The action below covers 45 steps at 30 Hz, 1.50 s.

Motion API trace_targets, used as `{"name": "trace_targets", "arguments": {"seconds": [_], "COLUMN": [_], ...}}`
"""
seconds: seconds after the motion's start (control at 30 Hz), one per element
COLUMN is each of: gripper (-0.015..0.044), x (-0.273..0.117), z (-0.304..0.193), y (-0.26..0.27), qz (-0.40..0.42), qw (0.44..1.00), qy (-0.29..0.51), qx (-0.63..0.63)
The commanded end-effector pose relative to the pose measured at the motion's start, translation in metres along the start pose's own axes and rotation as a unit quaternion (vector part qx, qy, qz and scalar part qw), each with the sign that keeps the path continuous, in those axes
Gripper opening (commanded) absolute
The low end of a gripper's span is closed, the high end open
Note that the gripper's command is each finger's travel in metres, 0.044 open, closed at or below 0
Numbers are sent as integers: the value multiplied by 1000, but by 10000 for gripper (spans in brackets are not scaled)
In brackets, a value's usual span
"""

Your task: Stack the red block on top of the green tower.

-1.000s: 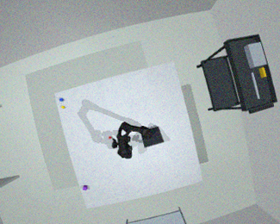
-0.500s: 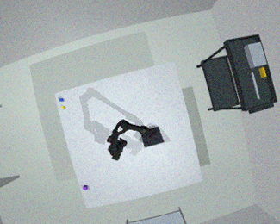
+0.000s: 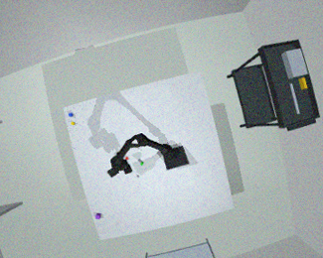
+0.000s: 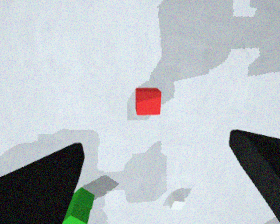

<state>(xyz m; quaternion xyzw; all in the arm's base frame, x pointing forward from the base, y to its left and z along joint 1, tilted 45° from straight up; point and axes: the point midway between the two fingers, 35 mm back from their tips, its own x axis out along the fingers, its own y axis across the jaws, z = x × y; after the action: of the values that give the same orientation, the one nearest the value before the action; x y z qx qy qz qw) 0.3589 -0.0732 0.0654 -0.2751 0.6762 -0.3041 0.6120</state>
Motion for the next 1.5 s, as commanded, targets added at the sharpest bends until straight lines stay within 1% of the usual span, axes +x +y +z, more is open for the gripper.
{"name": "trace_targets", "arguments": {"seconds": [0.0, 0.3, 0.53, 0.77, 1.3, 1.47], "gripper": [440, 440, 440, 440, 440, 440], "x": [-4, -1, 30, 33, 58, 59], "z": [13, 11, 12, 12, 13, 13], "y": [-5, -4, -2, -3, -1, -1], "qz": [37, 37, 37, 37, 36, 36], "qw": [998, 998, 998, 998, 998, 998], "qy": [-13, -13, -13, -13, -13, -13], "qx": [45, 45, 45, 45, 45, 45]}}
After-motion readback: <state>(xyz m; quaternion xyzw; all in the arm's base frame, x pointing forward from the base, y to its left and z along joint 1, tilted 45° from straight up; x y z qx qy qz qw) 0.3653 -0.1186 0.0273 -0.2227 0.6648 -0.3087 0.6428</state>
